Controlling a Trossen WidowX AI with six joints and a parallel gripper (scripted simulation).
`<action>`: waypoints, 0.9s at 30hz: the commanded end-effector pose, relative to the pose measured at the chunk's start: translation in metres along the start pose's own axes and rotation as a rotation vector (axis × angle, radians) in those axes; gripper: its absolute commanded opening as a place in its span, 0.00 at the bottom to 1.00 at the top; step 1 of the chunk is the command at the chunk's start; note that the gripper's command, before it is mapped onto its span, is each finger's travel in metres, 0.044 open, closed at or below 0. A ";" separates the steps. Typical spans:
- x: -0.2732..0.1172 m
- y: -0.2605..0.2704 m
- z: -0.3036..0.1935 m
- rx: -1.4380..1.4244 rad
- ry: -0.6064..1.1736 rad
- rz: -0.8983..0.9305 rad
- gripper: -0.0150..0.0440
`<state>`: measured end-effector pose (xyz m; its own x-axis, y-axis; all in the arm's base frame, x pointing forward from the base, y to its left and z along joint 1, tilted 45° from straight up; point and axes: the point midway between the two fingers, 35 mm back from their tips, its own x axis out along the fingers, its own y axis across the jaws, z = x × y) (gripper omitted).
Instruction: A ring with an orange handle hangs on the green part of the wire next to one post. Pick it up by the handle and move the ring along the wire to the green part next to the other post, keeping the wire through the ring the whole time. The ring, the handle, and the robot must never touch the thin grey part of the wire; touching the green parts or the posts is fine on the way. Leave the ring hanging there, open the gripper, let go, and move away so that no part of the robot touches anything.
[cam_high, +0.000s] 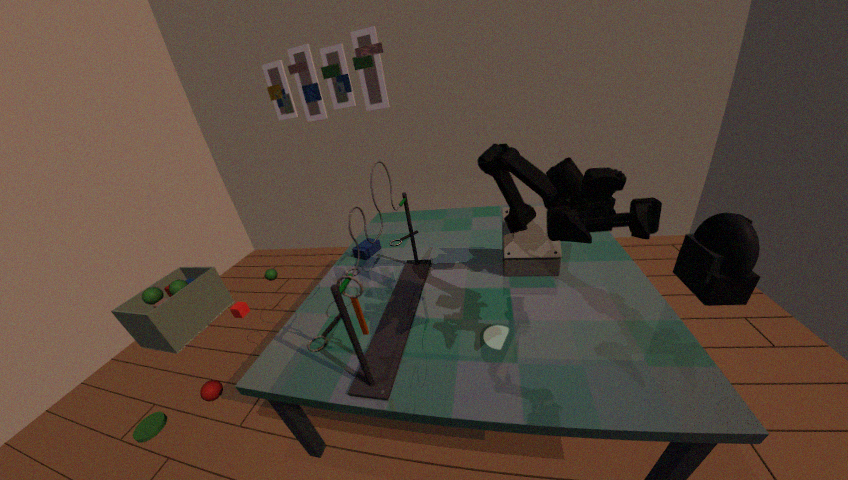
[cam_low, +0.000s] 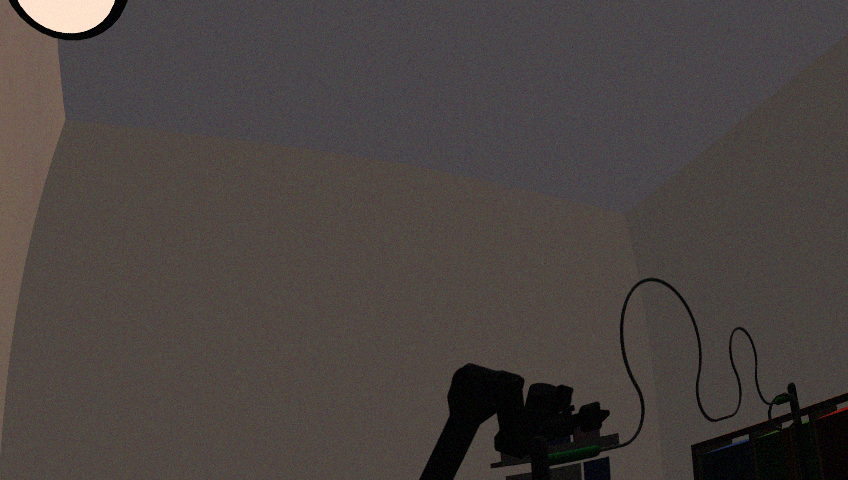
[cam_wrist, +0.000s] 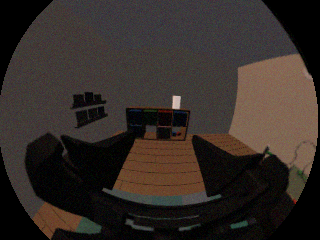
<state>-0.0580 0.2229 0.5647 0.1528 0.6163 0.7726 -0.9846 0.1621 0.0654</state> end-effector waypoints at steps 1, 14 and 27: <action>0.000 0.000 -0.001 -0.001 0.002 -0.001 0.89; 0.045 -0.045 -0.097 -0.046 0.216 -0.246 0.53; 0.065 -0.156 -0.194 -0.074 0.333 -0.671 0.53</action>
<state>0.0828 0.3758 0.4984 0.6578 0.6308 0.4116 -0.7532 0.5446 0.3690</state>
